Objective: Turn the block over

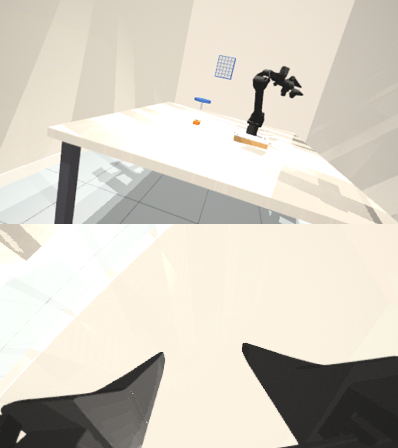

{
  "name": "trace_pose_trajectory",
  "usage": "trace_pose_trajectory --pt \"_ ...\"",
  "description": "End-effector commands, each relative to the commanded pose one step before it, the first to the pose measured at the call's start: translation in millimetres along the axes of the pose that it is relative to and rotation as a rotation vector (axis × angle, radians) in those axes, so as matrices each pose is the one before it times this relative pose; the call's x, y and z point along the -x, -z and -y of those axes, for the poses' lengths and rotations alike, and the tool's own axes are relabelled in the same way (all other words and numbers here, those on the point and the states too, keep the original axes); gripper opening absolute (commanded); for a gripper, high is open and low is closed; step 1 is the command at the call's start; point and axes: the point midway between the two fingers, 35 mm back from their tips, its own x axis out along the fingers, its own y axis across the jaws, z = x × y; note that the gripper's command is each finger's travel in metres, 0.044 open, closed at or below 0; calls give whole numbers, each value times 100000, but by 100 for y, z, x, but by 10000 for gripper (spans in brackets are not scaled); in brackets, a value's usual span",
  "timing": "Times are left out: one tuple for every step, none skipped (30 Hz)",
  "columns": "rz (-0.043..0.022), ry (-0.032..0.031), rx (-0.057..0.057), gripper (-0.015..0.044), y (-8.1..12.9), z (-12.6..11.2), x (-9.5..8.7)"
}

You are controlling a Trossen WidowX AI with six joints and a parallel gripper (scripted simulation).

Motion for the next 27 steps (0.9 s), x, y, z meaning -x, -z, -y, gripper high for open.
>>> trace_pose_trajectory --pt "762 383 -341 426 -232 143 43" --pt "2298 1119 -1014 440 -700 422 137" --pt "3862 1761 -1662 440 -1184 681 238" --pt "4712 1951 -1960 440 -1462 779 293" --pt "4756 1755 -1909 440 -1499 728 290" --pt "4791 1556 -1856 440 -1534 674 286" --pt "4818 1355 -1803 440 -1567 618 283" --pt "4834 1151 -1750 440 -1598 560 279" --pt "4842 946 -1696 440 -1627 501 274" --pt "4839 740 -1643 440 -1653 439 270" --pt "4826 533 -1588 440 -1676 376 264" --pt "4804 326 -1534 440 -1698 311 259" --pt "4778 115 -1464 440 -1717 247 251" --pt "4773 -121 -1308 440 -1739 190 235" --pt "4751 -354 -1159 440 -1758 132 218" --pt "4697 -567 -1064 440 -1772 69 207" --pt "4621 -765 -1005 440 -1780 1 198" --pt "4533 -958 -953 440 -1786 -68 190" --pt "4435 -1147 -901 440 -1788 -138 181" --pt "4328 -1332 -850 440 -1787 -209 172" --pt "4252 -1530 -415 440 -1796 -326 141" --pt "4119 -1687 -365 440 -1782 -389 130" --pt "3989 -1844 -317 440 -1771 -454 119" --pt "3852 -1995 -271 440 -1757 -518 107" --pt "3707 -2140 -226 440 -1740 -582 95" --pt "3554 -2279 -183 440 -1720 -646 83" --pt "3394 -2411 -141 440 -1697 -709 70"
